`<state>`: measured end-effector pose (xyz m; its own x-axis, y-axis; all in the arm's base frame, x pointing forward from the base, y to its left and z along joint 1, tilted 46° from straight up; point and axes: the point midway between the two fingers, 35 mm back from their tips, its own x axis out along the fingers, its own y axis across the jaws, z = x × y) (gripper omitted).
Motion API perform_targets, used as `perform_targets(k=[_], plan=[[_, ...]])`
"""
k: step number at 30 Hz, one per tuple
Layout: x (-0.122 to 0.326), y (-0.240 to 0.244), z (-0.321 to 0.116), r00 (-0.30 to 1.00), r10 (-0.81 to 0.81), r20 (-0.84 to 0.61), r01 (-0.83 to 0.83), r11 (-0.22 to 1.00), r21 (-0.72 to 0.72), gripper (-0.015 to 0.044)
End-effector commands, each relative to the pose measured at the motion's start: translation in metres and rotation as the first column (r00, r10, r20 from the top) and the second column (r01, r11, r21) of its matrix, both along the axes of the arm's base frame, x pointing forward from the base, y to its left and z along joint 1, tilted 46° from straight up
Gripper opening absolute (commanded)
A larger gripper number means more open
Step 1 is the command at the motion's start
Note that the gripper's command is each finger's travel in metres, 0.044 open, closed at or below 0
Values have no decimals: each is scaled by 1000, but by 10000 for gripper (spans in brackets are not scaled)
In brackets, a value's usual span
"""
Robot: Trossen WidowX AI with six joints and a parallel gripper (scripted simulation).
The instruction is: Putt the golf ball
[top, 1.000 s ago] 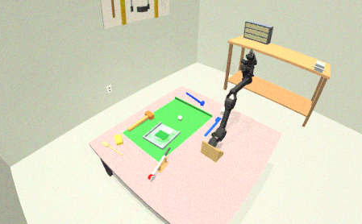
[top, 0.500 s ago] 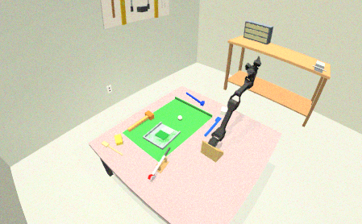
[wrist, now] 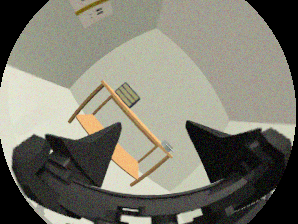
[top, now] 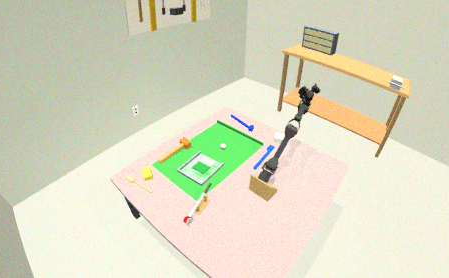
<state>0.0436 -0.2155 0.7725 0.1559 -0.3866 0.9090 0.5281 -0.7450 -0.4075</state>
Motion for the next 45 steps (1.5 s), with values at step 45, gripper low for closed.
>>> perform_targets(k=[45], plan=[[479,-24,-429,602,797,39,-122,44,992,440]])
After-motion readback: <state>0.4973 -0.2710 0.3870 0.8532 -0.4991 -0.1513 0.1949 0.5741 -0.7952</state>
